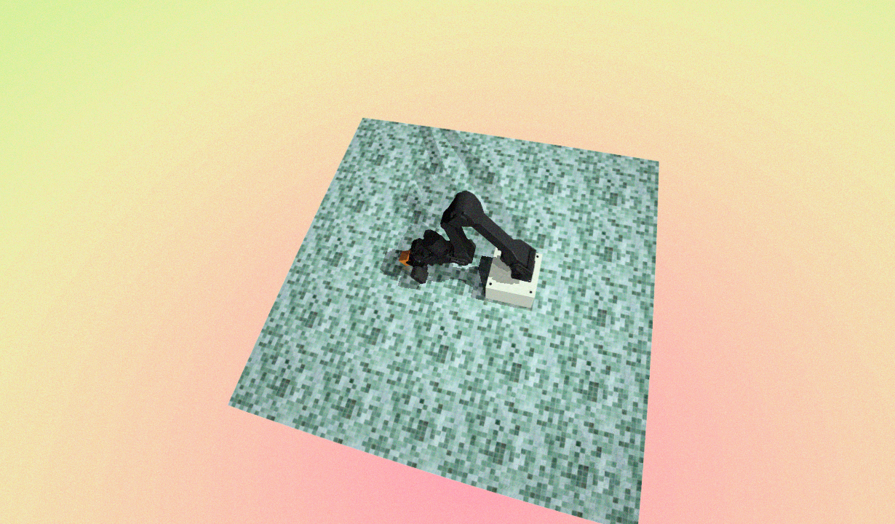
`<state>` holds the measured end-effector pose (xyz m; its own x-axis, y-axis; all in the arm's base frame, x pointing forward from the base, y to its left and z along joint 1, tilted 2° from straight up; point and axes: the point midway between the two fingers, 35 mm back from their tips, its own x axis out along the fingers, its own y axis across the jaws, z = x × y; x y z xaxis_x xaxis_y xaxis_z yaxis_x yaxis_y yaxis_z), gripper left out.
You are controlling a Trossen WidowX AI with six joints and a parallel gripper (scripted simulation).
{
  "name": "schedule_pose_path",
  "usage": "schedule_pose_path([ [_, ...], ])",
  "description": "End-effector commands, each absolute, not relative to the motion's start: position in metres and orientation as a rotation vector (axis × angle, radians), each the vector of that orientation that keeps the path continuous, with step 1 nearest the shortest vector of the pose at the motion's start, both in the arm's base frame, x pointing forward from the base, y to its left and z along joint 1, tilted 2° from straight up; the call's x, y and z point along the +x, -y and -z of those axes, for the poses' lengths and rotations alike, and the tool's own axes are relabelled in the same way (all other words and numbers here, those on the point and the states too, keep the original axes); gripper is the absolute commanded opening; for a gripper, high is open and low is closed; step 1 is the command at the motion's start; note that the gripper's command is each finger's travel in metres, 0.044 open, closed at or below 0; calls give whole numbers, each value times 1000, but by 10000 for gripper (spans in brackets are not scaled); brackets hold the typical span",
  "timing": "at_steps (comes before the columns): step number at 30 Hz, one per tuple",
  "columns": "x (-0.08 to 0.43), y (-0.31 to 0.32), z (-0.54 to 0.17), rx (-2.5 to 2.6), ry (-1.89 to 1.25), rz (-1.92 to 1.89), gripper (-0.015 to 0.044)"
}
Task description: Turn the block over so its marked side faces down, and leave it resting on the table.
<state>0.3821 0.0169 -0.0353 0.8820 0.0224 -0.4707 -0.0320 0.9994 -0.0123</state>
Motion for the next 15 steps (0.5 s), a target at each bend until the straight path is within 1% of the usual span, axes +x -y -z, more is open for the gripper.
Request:
schedule_pose_path([
  [1,376,-16,37,-26,-472,-25,0],
  [15,375,-16,34,-26,-445,-25,0],
])
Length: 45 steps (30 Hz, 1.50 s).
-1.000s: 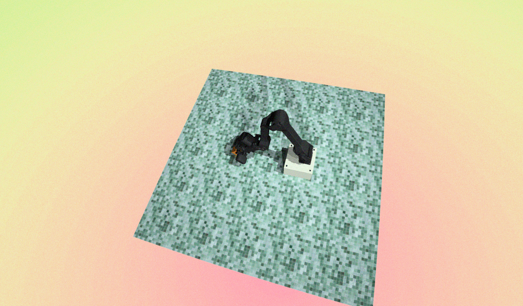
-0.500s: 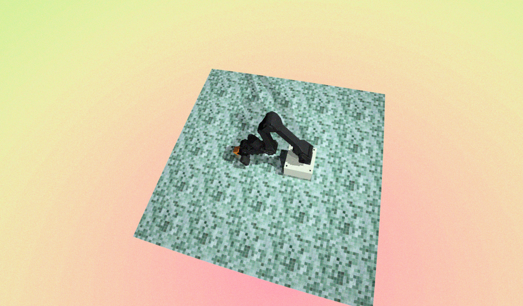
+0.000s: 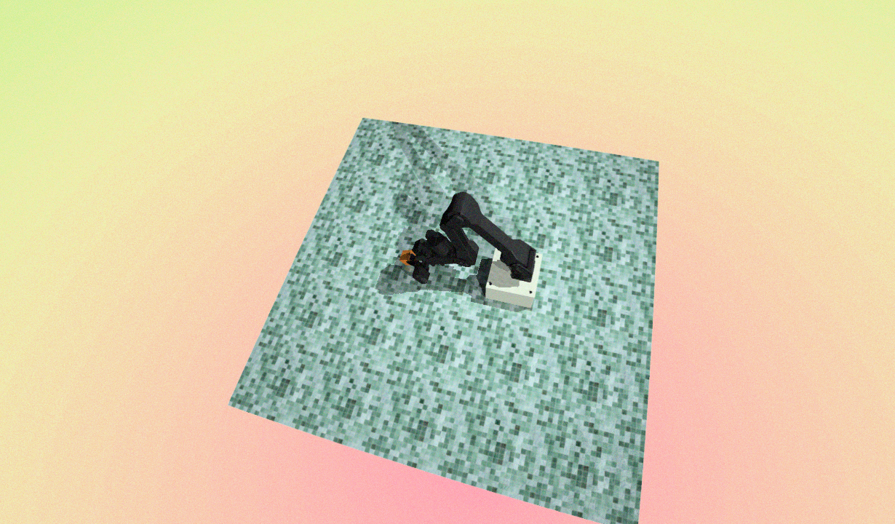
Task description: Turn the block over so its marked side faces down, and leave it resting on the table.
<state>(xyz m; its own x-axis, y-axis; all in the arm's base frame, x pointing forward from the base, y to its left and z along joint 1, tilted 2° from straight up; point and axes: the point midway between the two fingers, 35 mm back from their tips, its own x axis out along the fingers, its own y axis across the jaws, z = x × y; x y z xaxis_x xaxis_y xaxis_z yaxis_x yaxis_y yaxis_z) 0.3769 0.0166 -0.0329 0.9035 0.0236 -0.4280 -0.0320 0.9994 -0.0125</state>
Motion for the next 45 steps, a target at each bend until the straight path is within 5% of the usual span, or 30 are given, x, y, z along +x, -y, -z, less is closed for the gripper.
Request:
schedule_pose_path([
  [1,375,-16,34,-26,-445,-25,0],
  [19,375,-16,34,-26,-445,-25,440],
  [45,375,-16,34,-26,-445,-25,440],
])
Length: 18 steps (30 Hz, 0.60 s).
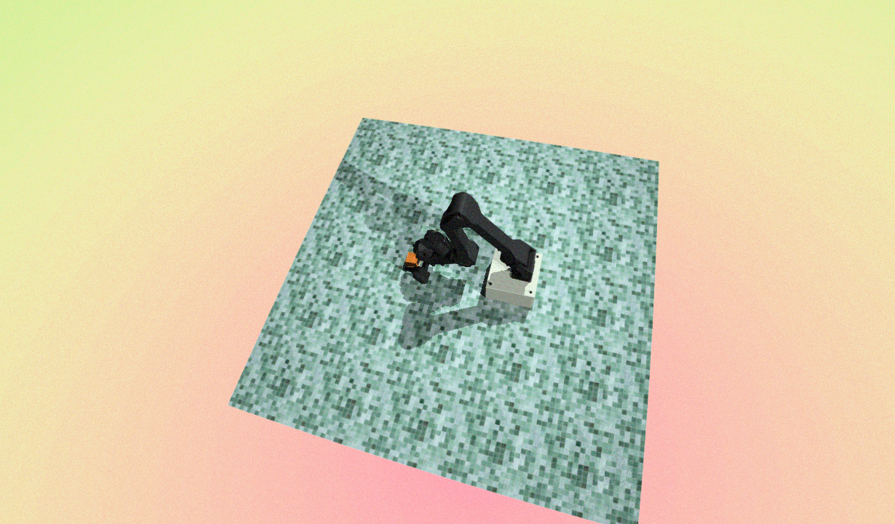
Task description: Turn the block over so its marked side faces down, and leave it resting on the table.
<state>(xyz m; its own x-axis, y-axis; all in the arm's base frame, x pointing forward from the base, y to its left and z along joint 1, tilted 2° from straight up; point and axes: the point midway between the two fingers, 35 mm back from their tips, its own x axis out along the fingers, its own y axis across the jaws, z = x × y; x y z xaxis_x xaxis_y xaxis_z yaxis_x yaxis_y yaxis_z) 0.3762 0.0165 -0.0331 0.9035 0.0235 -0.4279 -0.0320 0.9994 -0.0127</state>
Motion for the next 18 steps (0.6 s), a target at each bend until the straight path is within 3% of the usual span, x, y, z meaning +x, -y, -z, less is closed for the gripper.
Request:
schedule_pose_path([
  [1,375,-16,34,-26,-445,-25,440],
  [9,378,-16,34,-26,-469,-25,440],
  [18,379,-17,2,-29,-782,-22,440],
])
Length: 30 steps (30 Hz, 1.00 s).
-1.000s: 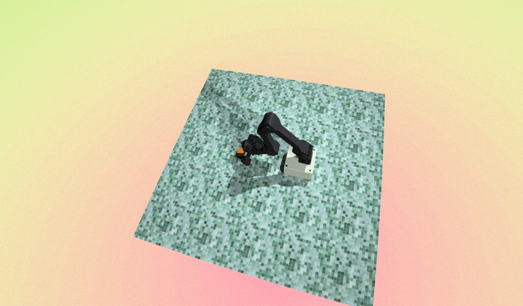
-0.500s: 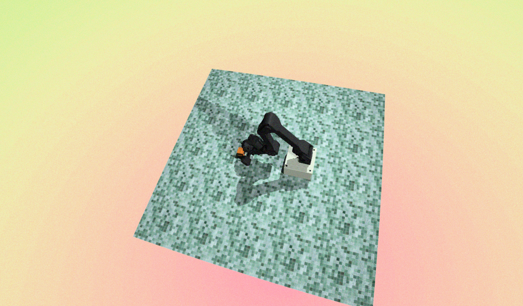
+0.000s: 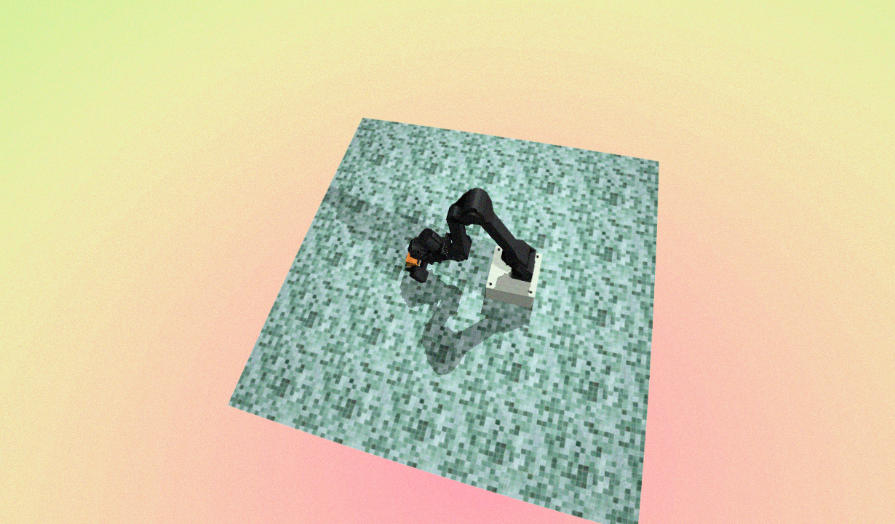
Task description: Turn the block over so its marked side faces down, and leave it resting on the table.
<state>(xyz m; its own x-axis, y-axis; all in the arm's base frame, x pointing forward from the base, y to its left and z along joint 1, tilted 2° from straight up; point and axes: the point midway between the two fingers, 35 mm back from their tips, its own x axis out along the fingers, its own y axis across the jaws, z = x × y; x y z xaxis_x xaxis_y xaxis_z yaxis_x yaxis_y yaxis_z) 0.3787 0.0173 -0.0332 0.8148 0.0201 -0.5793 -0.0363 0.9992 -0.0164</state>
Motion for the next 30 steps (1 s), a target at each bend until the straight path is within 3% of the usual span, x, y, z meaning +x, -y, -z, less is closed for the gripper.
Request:
schedule_pose_path([
  [1,375,-17,-5,-30,-818,-21,440],
  [20,353,-16,-32,-32,-944,-18,440],
  [30,382,-18,-40,-35,-1225,-15,440],
])
